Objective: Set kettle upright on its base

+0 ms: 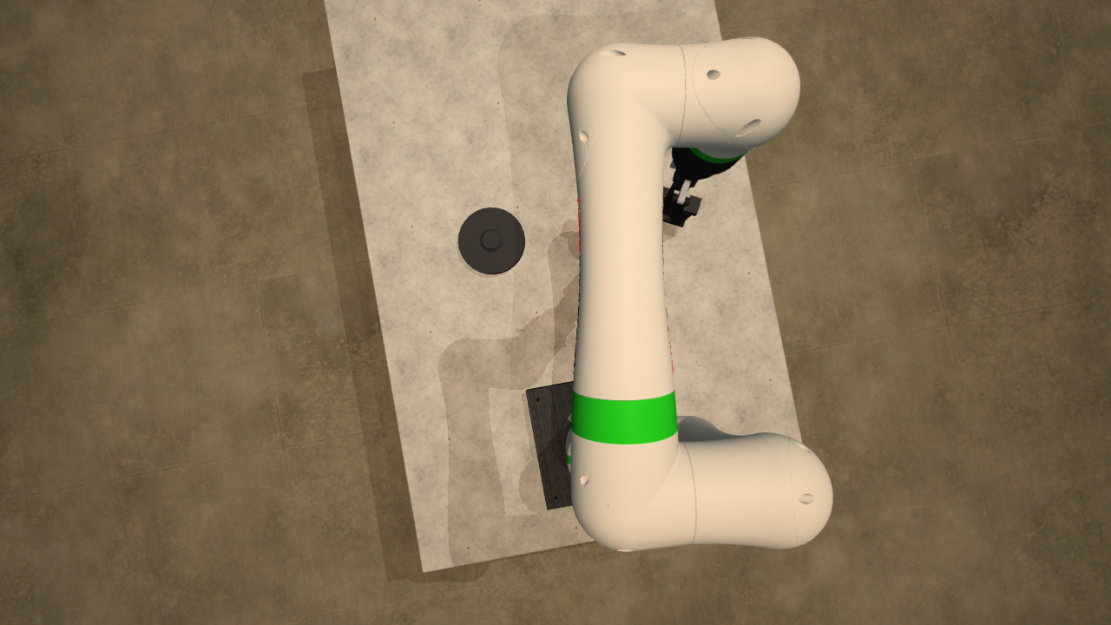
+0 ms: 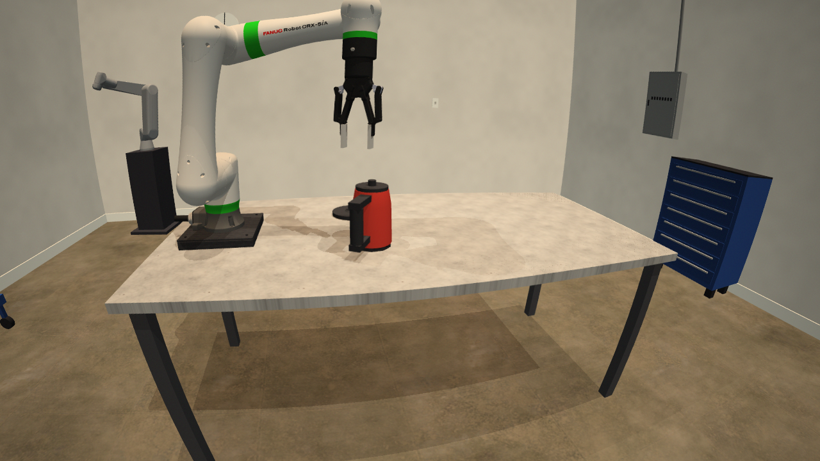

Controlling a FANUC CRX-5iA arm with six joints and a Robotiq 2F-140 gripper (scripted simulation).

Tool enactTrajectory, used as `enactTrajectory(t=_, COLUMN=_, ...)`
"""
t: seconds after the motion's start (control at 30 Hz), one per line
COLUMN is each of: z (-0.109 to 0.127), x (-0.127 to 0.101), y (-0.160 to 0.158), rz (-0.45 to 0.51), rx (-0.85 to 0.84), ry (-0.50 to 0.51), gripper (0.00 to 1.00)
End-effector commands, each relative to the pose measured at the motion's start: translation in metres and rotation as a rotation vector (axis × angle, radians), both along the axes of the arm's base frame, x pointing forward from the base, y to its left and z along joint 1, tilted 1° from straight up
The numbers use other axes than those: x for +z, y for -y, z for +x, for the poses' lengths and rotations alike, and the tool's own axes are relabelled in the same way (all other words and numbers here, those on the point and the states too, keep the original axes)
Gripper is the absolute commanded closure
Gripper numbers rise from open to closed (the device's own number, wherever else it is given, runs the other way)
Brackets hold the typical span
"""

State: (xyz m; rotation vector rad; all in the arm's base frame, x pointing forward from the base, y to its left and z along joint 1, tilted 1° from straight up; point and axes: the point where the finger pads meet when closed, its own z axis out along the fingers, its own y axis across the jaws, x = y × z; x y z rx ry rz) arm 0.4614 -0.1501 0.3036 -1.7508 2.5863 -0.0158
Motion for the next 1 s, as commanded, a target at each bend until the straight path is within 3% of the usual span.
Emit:
enactTrajectory(t=0.0, z=0.017, x=0.001, y=0.014, rz=0.003, rx=0.001, ry=-0.004, gripper=0.53)
enactTrajectory(t=0.23, z=0.020, x=-0.012, y=0.016, rz=0.003, rx=0.001, ry=-0.004, gripper=0.53)
enactTrajectory(t=0.97, z=0.020, x=-0.013, y=0.016, rz=0.003, rx=0.001, ry=-0.004, gripper=0.53)
